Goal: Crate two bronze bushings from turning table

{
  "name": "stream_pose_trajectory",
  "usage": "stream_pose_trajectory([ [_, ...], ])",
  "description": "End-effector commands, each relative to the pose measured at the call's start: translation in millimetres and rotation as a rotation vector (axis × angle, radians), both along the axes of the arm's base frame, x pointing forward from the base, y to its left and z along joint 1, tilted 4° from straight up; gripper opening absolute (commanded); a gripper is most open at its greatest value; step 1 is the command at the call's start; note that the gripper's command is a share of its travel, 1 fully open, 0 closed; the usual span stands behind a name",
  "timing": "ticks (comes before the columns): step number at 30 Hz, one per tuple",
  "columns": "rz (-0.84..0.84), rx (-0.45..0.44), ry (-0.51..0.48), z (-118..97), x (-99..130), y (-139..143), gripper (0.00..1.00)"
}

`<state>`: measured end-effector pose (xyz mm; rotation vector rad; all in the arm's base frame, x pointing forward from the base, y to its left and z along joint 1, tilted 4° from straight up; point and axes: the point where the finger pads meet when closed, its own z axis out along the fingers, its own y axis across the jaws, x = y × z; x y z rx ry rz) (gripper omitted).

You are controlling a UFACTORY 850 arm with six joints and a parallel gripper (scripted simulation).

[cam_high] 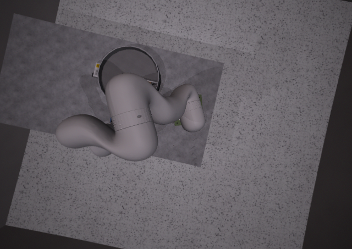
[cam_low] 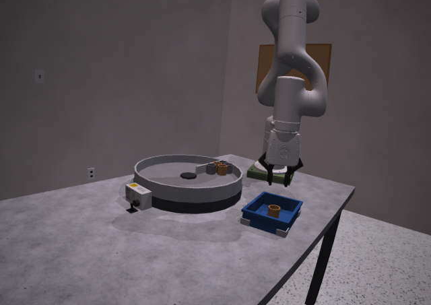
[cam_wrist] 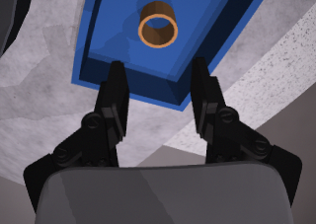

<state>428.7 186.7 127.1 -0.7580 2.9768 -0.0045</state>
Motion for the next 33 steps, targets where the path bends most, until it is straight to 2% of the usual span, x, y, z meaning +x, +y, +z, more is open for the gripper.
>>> stream_pose_trajectory([
  [1, 0.0, 0.001, -0.002, 0.6, 0.7, 0.3, 0.48],
  [17, 0.0, 0.001, -0.002, 0.6, 0.7, 0.3, 0.48],
  [18, 0.0, 0.001, -0.002, 0.6, 0.7, 0.3, 0.1],
  [33, 0.01, 0.003, 0.0, 0.6, 0.2, -0.6, 0.1],
])
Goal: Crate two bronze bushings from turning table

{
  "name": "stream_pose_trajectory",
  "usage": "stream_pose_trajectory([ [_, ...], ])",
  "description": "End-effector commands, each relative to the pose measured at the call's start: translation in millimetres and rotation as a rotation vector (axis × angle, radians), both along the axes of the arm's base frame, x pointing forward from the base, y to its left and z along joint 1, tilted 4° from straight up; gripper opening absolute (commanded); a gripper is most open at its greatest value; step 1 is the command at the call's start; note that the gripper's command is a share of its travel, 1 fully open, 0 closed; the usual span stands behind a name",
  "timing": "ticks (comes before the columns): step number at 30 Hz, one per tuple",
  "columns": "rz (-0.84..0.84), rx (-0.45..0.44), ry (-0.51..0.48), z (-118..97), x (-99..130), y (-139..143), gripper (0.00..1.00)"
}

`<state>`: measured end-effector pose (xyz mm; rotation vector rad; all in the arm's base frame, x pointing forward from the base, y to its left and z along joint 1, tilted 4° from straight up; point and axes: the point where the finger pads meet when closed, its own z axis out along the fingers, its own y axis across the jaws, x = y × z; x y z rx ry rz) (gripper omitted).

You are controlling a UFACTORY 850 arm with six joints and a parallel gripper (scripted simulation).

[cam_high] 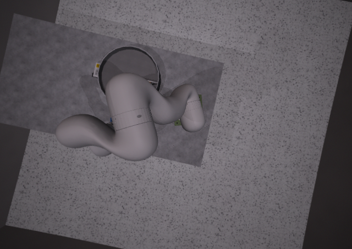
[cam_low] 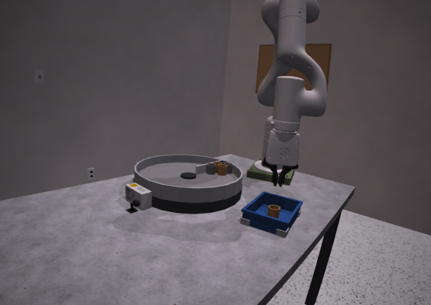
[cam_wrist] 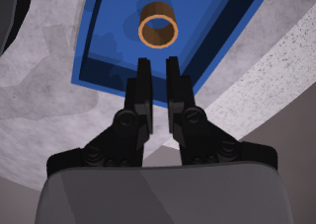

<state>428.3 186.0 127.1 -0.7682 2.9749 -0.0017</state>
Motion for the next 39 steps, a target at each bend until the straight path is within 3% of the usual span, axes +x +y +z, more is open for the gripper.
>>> stream_pose_trajectory([
  [1, 0.005, 0.002, -0.001, 0.6, 0.4, -0.1, 0.1],
  [39, 0.272, 0.071, 0.031, 0.9, -11.2, -24.3, 0.1],
])
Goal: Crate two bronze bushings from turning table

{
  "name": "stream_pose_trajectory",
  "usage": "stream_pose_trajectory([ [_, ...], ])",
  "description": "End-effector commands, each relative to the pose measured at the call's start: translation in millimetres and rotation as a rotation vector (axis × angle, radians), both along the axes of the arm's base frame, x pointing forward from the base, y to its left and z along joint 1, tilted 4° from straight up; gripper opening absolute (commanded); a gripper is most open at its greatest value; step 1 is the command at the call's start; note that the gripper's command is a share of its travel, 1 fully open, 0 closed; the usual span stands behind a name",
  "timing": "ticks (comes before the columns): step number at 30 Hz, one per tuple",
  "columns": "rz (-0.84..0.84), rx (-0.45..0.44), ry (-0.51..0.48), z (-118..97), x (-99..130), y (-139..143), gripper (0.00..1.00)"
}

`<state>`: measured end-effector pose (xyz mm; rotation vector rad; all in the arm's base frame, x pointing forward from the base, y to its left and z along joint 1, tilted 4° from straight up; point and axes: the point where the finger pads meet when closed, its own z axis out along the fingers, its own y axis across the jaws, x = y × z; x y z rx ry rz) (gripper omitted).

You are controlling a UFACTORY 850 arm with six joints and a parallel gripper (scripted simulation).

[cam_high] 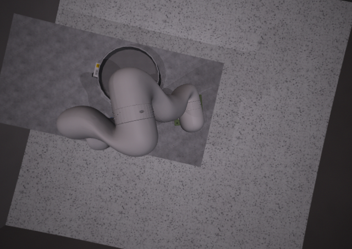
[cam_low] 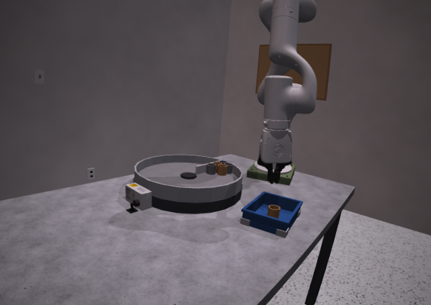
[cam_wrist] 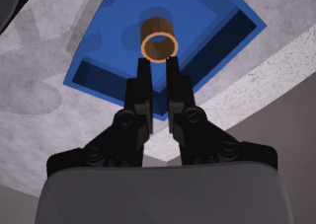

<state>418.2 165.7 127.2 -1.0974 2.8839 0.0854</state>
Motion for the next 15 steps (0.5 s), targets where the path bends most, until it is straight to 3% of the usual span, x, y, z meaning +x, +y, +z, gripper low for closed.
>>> stream_pose_trajectory([
  [1, 0.063, 0.031, 0.009, 0.8, -1.8, -5.5, 0.1],
  [15, 0.289, 0.089, 0.041, -0.4, -11.9, -28.6, 0.1],
])
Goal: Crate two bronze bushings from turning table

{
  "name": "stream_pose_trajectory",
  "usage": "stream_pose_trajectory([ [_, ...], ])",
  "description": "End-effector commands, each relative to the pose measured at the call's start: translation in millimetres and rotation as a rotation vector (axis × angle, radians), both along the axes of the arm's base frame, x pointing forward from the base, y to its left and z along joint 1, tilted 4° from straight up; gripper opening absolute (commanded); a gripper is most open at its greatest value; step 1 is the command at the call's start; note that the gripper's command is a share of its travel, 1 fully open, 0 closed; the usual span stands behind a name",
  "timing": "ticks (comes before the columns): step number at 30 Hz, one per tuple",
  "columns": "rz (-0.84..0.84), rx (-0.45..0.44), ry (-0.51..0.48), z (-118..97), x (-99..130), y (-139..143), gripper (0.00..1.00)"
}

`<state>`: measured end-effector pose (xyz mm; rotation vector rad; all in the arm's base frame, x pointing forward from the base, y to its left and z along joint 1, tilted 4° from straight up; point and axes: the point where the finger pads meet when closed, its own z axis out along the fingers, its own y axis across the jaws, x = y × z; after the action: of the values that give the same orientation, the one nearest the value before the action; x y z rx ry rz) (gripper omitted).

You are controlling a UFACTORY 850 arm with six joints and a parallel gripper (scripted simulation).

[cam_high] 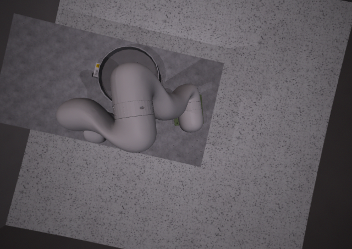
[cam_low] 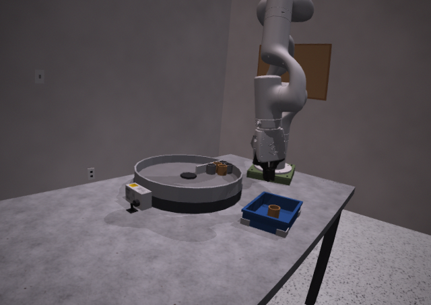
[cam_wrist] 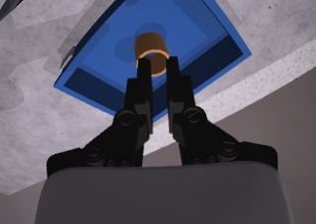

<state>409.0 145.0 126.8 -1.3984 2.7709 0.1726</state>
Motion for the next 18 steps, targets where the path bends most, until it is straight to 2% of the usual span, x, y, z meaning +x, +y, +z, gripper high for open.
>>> stream_pose_trajectory([
  [1, 0.102, 0.054, 0.015, -0.2, -3.7, -10.1, 0.1],
  [11, 0.375, 0.127, 0.051, -0.5, -15.9, -36.0, 0.1],
  [13, 0.375, 0.127, 0.051, -0.5, -15.9, -36.0, 0.1],
  [18, 0.541, 0.171, 0.074, -1.0, -23.6, -52.1, 0.1],
])
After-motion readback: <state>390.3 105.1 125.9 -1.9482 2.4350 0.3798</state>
